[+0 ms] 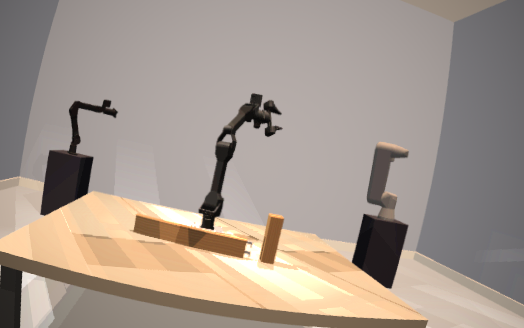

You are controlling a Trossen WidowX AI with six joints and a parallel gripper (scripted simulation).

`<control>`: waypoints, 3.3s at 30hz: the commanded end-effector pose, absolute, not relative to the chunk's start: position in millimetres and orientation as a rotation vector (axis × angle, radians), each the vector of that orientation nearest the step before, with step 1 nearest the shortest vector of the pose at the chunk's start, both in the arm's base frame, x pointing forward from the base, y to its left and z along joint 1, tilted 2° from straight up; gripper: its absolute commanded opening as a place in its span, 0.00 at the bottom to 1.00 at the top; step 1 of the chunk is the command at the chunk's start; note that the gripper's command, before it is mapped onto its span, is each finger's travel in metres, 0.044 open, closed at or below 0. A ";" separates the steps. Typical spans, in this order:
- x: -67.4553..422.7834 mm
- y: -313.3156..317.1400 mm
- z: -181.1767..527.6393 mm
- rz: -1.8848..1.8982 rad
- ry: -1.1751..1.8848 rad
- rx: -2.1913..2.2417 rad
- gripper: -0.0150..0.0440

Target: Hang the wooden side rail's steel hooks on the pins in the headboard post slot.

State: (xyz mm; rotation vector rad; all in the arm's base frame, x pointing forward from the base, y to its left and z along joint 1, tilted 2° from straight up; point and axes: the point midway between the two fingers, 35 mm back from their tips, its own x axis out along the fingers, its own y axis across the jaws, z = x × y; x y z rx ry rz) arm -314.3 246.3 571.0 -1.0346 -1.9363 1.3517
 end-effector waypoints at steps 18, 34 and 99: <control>-163.6 383.7 468.9 1.454 -1.151 -1.089 1.00; 37.7 395.2 335.3 1.294 -0.447 -0.886 1.00; 259.4 149.0 100.7 0.894 0.618 -0.394 1.00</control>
